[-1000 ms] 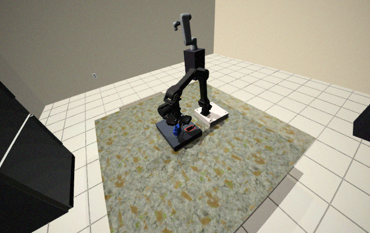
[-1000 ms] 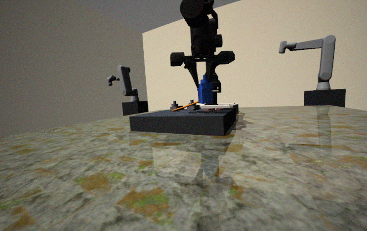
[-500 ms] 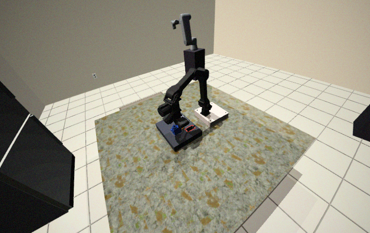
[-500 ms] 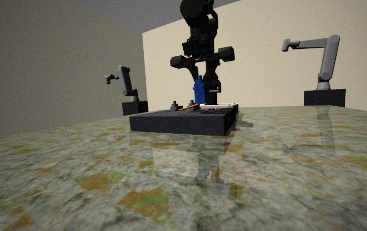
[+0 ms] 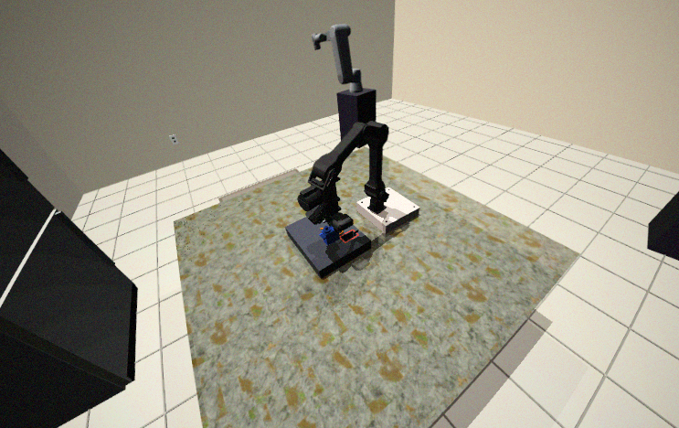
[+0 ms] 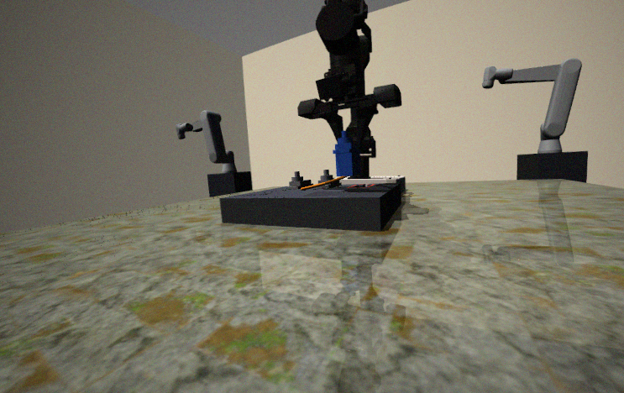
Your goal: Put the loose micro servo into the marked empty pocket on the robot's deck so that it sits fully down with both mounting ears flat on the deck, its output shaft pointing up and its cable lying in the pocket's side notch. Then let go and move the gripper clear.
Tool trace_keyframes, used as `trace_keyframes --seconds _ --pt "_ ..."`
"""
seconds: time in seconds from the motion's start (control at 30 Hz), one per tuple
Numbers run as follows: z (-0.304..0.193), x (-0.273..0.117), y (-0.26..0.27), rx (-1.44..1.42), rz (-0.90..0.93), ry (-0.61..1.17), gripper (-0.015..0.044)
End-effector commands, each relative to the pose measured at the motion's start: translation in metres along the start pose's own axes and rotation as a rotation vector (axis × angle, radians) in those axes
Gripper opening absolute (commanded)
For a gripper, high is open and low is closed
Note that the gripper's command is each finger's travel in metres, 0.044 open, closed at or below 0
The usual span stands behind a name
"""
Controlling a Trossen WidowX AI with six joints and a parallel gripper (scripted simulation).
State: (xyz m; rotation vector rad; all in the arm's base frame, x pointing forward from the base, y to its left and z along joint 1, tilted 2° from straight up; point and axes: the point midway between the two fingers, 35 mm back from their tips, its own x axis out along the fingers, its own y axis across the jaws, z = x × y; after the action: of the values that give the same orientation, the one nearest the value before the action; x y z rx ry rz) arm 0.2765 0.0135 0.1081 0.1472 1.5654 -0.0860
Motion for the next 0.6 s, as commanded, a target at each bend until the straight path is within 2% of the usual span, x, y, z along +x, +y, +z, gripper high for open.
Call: trace_keyframes --seconds 0.0,0.57 --pt "-0.013 -0.001 0.001 0.004 0.003 -0.006 0.0000" --pt "-0.080 0.000 0.001 0.008 0.003 -0.001 0.0000"
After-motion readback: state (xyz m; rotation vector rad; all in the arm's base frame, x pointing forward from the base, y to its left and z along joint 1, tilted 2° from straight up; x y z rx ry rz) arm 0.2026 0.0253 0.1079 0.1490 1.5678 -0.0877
